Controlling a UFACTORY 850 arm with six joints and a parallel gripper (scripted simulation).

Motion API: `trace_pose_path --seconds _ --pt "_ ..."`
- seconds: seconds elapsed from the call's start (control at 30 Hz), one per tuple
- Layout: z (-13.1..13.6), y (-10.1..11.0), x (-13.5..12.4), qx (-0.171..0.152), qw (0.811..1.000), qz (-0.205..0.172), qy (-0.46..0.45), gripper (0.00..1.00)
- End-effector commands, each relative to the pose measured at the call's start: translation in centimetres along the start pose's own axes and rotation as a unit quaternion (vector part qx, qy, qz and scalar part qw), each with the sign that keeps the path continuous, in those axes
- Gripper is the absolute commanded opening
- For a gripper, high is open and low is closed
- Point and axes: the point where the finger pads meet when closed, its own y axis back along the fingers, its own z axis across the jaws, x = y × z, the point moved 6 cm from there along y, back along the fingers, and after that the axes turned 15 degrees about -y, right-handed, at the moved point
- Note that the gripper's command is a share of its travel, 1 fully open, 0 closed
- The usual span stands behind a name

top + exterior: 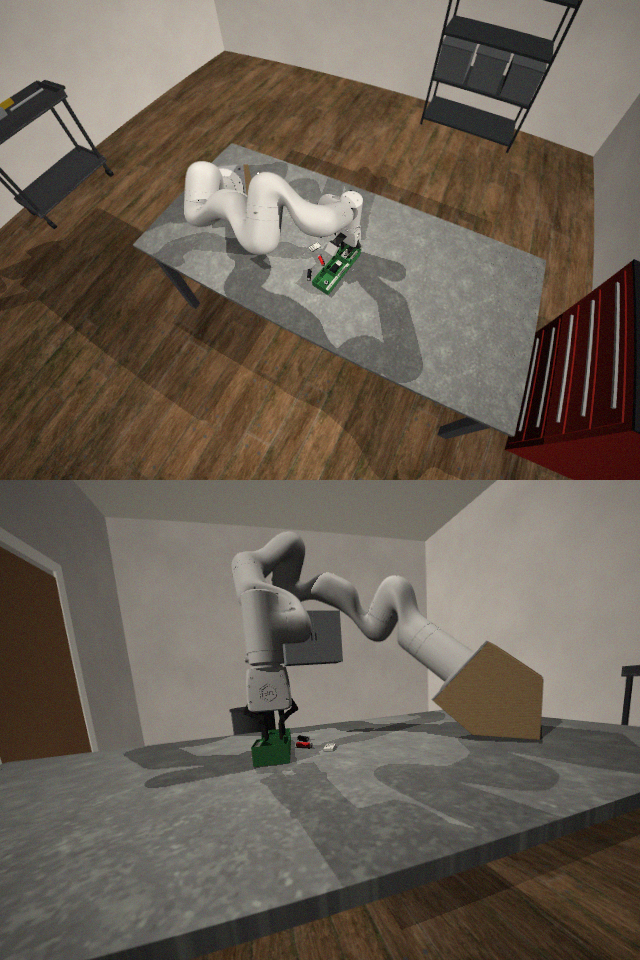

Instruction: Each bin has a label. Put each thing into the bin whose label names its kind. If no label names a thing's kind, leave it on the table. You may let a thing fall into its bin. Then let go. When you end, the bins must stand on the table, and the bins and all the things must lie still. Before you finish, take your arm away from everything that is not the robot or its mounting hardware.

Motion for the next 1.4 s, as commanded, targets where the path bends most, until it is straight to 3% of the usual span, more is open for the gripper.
trace_pose_path --seconds 0.0,0.27,0.3,0.53,0.6,0.93,1.37 --pt "-0.1 1.4 0.0 0.001 1.000 -0.001 0.000 0.31" --pt "-0.1 1.8 0.0 0.001 1.000 -0.001 0.000 0.31" --pt "0.6 1.8 0.4 0.000 1.000 -0.001 -0.025 0.41" --pt "5.5 1.8 3.7 -0.001 0.989 0.000 -0.148 0.41" --pt "5.5 1.8 3.7 -0.001 0.989 0.000 -0.148 0.41" --pt "12.7 1.8 8.5 0.000 0.987 -0.001 -0.163 0.41" --pt "12.8 1.8 8.5 0.000 0.987 -0.001 -0.163 0.41"
